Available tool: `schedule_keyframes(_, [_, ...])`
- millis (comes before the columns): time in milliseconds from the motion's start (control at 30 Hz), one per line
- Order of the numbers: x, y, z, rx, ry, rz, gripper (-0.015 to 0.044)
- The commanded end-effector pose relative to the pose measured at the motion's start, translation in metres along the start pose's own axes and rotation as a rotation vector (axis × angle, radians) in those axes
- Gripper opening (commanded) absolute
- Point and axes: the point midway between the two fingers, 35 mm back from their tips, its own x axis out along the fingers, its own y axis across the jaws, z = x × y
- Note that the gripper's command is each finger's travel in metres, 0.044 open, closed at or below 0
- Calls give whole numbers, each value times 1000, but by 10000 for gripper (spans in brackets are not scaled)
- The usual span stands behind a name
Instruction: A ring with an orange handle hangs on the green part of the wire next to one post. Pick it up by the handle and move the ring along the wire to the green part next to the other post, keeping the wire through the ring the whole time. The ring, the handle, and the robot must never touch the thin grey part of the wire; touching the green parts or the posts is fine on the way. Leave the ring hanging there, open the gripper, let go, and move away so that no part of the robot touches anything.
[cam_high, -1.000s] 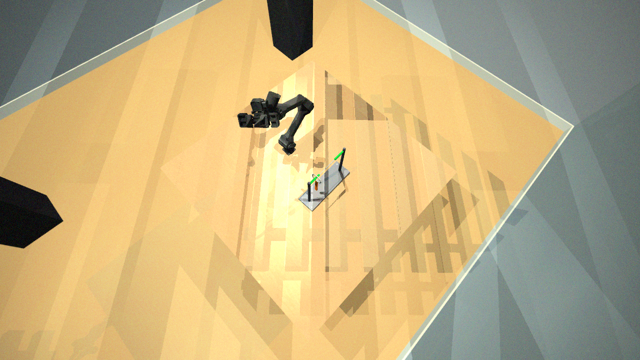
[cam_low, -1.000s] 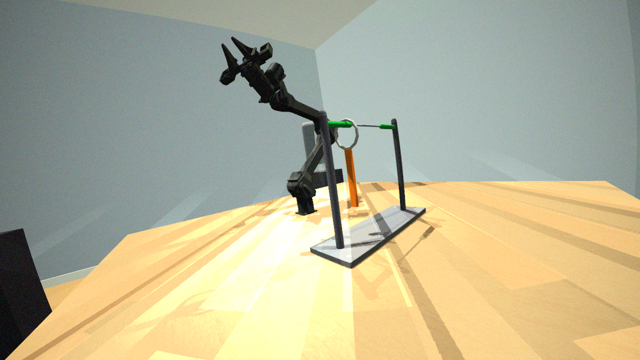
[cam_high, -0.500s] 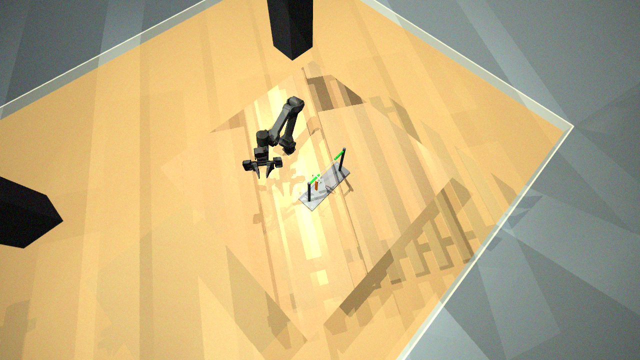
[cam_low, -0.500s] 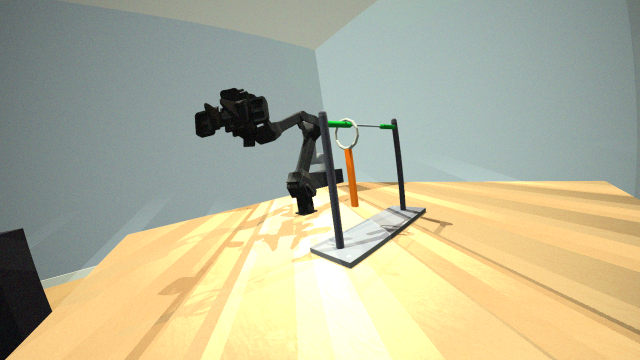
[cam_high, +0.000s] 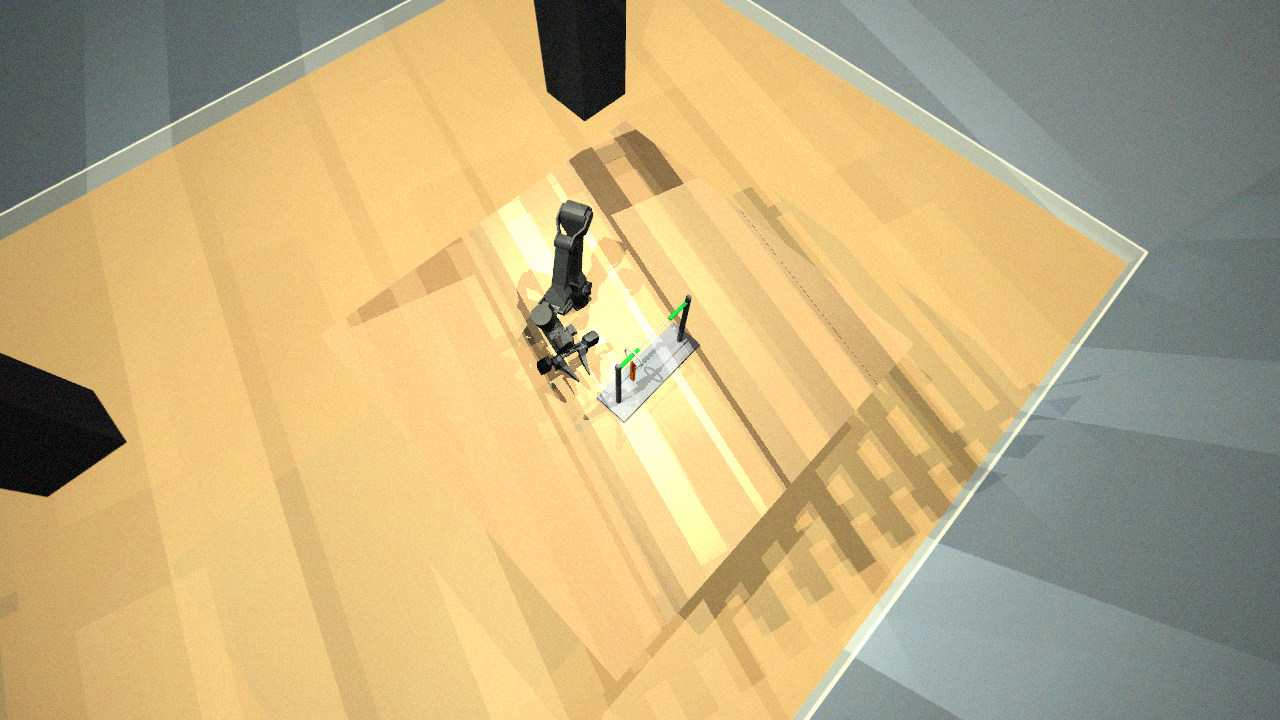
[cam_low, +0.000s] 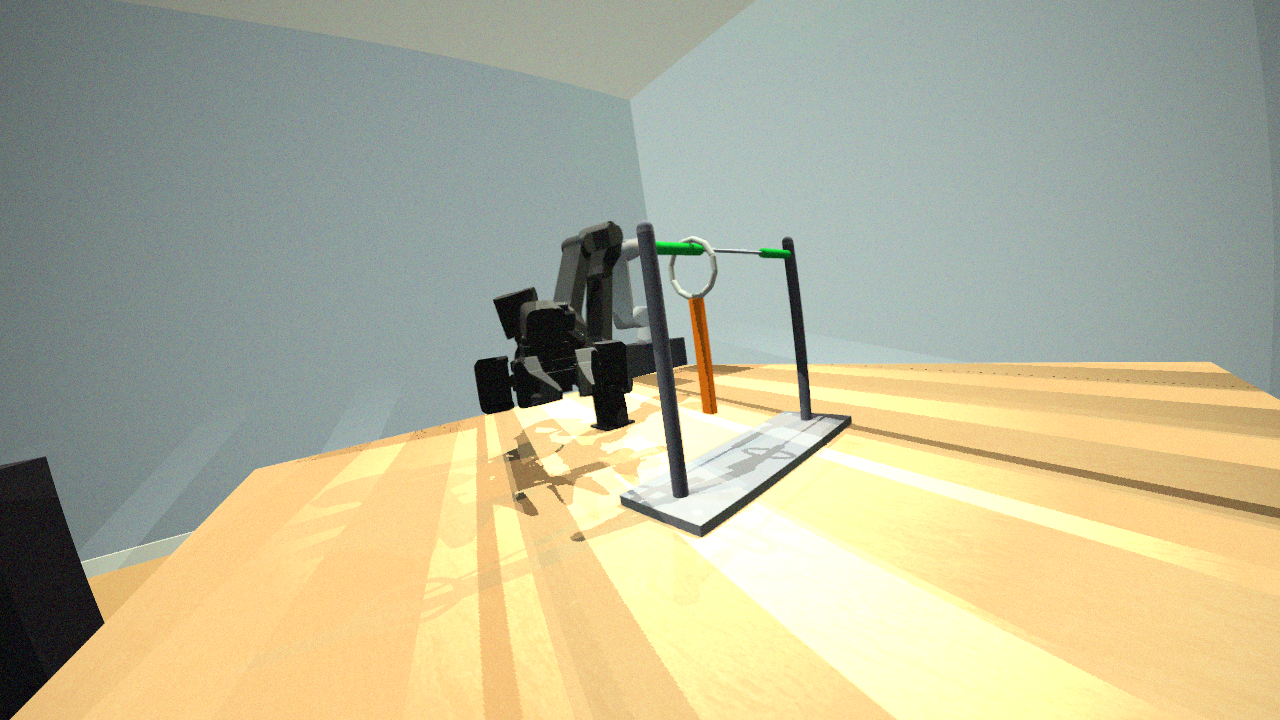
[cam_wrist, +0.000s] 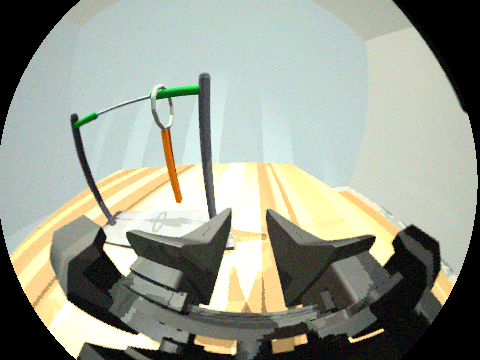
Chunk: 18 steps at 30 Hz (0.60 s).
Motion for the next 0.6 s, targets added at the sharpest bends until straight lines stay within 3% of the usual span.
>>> schedule_keyframes(0, [-4,42,-35,-10,43,133,160])
schedule_keyframes(167, [-14,84,-63,-15,75,262,160])
schedule_keyframes(567, [9,93,-38,-27,53,246,160])
